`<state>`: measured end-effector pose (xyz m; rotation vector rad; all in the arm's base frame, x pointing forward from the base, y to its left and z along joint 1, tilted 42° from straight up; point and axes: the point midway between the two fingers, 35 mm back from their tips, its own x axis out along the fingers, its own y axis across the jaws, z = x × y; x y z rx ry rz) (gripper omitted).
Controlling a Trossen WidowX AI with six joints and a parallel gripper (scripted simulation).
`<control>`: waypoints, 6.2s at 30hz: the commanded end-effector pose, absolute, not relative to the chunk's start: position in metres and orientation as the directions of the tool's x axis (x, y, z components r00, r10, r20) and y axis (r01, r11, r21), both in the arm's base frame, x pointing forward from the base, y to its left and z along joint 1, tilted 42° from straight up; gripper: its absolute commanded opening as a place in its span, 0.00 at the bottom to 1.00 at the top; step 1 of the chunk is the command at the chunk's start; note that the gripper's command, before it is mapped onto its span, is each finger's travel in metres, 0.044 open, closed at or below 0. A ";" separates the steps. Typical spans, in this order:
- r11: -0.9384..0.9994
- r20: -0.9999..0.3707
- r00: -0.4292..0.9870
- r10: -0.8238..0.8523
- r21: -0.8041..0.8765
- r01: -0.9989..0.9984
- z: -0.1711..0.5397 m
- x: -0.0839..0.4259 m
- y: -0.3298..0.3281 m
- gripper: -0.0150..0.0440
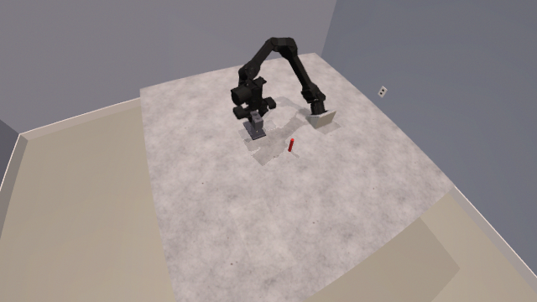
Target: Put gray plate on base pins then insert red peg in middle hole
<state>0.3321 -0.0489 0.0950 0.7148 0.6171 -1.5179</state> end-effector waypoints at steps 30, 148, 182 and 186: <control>-0.065 -0.747 -0.017 -0.664 0.035 0.997 0.078 0.333 -0.066 0.25; 0.234 -0.754 -0.020 -0.656 -0.228 0.945 -0.040 0.254 0.088 1.00; 0.233 -0.754 -0.019 -0.656 -0.227 0.945 -0.043 0.254 0.086 0.25; 0.234 -0.755 -0.019 -0.656 -0.227 0.945 -0.035 0.256 0.094 0.25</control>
